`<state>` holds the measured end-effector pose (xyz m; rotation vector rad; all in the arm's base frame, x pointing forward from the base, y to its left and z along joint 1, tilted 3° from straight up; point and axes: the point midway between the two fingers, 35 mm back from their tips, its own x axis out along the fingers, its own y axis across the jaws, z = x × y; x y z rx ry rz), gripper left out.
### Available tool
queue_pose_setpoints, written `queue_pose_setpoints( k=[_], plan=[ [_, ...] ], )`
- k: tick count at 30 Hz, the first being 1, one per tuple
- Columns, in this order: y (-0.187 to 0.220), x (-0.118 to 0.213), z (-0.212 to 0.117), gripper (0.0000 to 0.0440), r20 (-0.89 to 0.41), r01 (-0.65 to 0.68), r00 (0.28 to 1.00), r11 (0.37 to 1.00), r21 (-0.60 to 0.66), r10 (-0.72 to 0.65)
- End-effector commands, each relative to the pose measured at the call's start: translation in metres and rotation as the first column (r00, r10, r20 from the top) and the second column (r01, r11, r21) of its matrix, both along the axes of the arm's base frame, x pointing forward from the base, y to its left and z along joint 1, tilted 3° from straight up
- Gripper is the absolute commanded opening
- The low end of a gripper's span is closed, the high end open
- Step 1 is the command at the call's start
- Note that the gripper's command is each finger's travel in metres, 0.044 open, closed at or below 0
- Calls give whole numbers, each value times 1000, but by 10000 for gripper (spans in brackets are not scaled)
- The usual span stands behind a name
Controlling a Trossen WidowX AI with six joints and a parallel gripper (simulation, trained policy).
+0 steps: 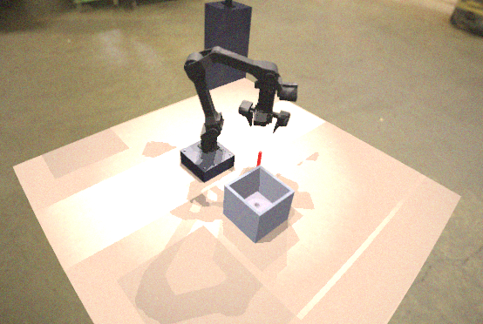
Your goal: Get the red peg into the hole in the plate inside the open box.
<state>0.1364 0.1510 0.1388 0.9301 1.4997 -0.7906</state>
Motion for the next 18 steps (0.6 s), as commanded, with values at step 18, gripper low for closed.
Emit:
queue_pose_setpoints(
  k=[18],
  plan=[
    [-17, 21, -77, 410, -65, 84, 994, 992, -94, -90]
  ],
)
